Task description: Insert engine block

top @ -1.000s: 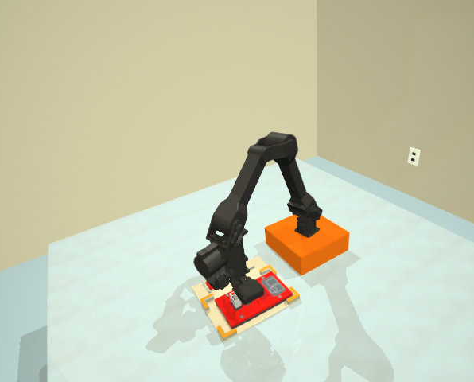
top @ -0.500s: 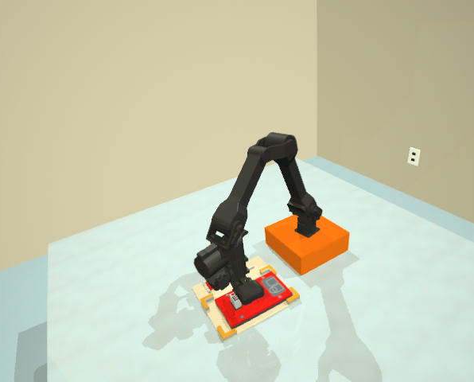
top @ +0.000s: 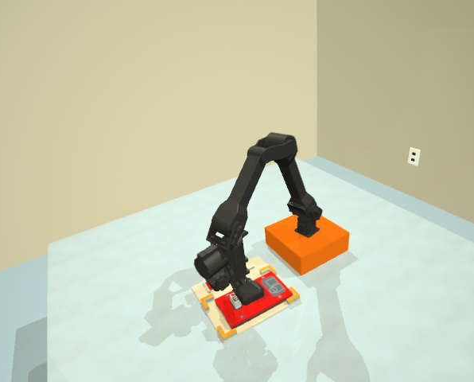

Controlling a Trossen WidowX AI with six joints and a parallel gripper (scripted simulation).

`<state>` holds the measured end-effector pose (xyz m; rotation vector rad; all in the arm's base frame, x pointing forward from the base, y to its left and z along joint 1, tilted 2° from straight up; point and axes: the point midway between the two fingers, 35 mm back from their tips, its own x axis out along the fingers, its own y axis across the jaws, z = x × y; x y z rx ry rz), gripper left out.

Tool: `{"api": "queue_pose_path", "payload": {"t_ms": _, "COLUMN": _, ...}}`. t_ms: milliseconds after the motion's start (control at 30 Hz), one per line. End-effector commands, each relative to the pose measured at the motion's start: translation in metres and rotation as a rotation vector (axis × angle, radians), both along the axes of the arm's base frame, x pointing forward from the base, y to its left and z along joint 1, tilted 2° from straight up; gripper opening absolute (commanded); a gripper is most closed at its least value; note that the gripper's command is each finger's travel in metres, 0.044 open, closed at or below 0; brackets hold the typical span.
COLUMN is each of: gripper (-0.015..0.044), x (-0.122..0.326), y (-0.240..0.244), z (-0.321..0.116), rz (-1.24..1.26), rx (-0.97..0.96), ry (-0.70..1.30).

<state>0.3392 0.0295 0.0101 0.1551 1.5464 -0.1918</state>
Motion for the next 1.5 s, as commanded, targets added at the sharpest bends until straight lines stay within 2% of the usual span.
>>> {"api": "queue_pose_path", "payload": {"t_ms": 0, "gripper": 0.0159, "x": 0.0, "y": 0.0002, "z": -0.0011, "rz": 0.004, "rx": 0.002, "ry": 0.0}}
{"api": "queue_pose_path", "payload": {"t_ms": 1167, "gripper": 0.0159, "x": 0.0001, "y": 0.0002, "z": -0.0062, "rz": 0.003, "rx": 0.002, "ry": 0.0}}
{"api": "queue_pose_path", "payload": {"t_ms": 1467, "gripper": 0.0396, "x": 0.0001, "y": -0.0001, "z": -0.0053, "rz": 0.001, "rx": 0.0, "ry": 0.0}}
